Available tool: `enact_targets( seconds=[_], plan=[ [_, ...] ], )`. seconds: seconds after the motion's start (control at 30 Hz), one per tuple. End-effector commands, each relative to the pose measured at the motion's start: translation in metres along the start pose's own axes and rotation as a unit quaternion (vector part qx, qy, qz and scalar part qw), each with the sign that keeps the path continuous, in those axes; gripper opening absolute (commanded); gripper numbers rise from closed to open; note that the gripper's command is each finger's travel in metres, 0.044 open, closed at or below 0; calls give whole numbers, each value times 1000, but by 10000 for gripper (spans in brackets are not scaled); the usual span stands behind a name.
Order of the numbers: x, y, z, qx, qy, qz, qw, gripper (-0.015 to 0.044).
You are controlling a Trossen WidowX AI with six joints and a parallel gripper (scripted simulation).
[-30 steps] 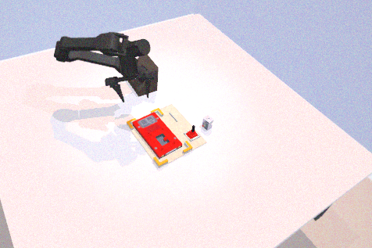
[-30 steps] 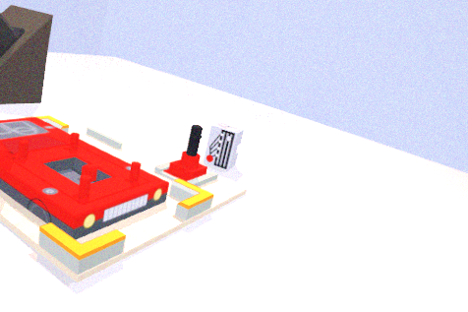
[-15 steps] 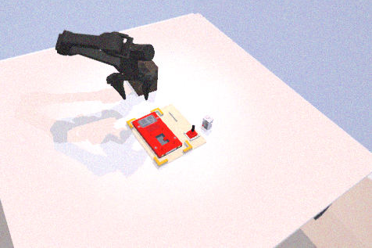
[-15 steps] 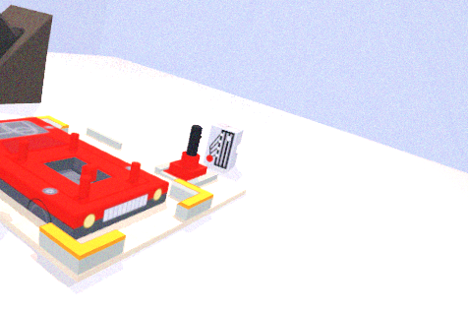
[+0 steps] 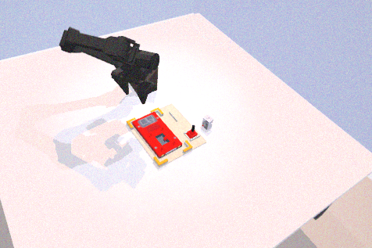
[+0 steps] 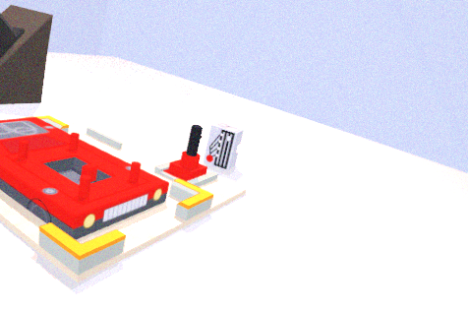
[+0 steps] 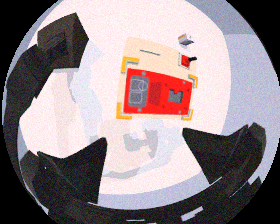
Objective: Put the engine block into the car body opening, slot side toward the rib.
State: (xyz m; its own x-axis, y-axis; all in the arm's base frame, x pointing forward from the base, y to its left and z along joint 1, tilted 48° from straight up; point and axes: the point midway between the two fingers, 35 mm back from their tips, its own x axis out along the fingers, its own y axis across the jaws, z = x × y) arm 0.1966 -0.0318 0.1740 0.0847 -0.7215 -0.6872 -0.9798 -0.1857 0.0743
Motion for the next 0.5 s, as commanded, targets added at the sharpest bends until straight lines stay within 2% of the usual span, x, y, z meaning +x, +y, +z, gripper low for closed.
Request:
enact_targets(
  seconds=[0.0,0.2,0.47],
  plan=[
    [-1,-2,-1,40,-11,22,999,440],
    [-2,-9,1,42,-12,25,999,440],
    [-7,-91,43,34,-16,42,998,440]
  ],
)
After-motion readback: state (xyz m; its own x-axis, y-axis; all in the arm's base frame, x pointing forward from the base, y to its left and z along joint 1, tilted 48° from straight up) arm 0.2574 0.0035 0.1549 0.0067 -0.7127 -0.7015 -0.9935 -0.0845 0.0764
